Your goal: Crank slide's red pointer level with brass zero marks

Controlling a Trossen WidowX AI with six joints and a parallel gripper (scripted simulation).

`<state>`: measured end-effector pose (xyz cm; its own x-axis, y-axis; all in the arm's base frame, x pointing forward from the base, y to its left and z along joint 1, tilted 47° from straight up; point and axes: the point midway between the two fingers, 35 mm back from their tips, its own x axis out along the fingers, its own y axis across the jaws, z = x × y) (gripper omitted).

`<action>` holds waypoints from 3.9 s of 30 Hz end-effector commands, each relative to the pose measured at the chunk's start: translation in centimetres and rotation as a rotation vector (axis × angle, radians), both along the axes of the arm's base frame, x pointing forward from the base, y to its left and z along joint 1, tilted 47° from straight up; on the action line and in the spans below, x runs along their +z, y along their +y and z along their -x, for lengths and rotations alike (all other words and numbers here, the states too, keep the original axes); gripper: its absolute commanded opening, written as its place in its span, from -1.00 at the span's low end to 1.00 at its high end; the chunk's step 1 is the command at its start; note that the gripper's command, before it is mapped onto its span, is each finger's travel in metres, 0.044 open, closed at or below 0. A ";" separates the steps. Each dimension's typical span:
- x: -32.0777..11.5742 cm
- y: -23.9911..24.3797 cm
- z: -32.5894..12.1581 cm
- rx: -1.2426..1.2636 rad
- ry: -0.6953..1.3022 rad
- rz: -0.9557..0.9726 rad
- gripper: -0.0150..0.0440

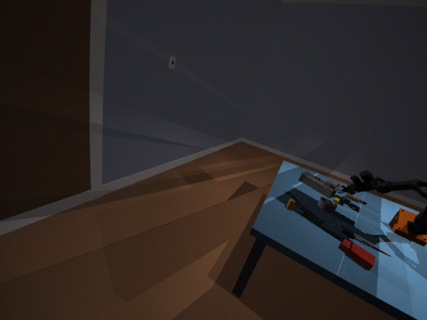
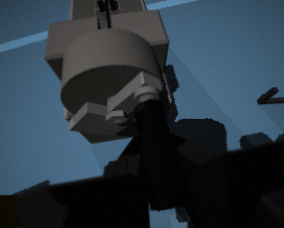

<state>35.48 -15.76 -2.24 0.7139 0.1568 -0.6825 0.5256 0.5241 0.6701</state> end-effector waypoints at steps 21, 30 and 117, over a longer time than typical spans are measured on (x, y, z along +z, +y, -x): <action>-2.7 1.5 0.0 -0.005 0.018 -0.002 -0.49; -3.1 2.7 -0.5 -0.005 0.018 -0.003 -0.49; -0.8 5.4 -3.0 -0.005 0.017 -0.006 -0.49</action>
